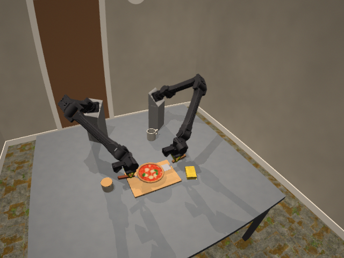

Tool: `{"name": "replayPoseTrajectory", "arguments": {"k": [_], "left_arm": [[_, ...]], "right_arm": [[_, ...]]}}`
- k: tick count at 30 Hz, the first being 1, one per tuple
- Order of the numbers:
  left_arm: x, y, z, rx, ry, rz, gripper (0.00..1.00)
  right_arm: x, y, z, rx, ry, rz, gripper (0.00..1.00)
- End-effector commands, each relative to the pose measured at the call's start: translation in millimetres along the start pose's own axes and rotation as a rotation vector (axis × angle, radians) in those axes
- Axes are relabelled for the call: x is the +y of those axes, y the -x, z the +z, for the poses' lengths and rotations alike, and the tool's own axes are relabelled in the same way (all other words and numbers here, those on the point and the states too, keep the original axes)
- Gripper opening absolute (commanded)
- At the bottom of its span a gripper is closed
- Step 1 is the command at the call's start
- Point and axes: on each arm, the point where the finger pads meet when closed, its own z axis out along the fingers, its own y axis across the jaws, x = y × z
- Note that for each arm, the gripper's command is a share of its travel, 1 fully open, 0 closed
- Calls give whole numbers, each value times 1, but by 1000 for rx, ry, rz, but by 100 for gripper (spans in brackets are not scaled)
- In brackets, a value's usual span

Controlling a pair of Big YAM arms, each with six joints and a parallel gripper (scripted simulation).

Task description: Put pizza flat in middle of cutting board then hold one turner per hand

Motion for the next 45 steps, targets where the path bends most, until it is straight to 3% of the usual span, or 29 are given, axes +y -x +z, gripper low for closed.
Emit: {"name": "replayPoseTrajectory", "arguments": {"k": [1,5,6,9,10,14,15,17,20,23,26,27,30,32,34,38,45], "left_arm": [[17,-1,6,-4,22,-10,6],[18,9,1,-14,26,5,6],[18,-1,9,-3,17,-5,6],[19,-1,10,-4,24,-13,6],[19,-6,8,-3,31,-15,6],[-5,0,29,3,-4,13,6],[-6,1,31,3,-2,11,6],[2,0,32,2,8,1,6],[13,6,30,-5,26,0,6],[16,-2,35,1,28,-11,6],[19,-5,31,0,31,-17,6],[16,-4,36,3,18,-2,6],[15,-2,46,5,23,-12,6],[-6,1,51,6,-3,7,6],[-8,20,38,-11,10,6,6],[14,12,29,-11,30,15,6],[20,0,29,-4,37,-8,6]], "right_arm": [[11,-23,-8,31,30,-30,6],[20,3,3,15,30,3,6],[16,-1,11,14,19,-6,6],[17,0,8,15,24,10,6],[20,-12,-1,27,42,-7,6],[-1,-26,14,28,16,-39,6],[-5,-9,29,11,-1,-21,6],[-5,-7,32,11,-3,-23,6],[14,1,28,8,24,5,6],[11,-19,24,22,15,-31,6],[20,-14,15,25,43,-10,6],[12,-6,36,10,19,-8,6],[9,-3,46,4,14,0,6],[-8,-6,54,4,-5,-16,6],[-5,-23,39,21,6,-17,6],[1,-16,30,21,15,-29,6],[9,-19,33,20,19,-23,6]]}}
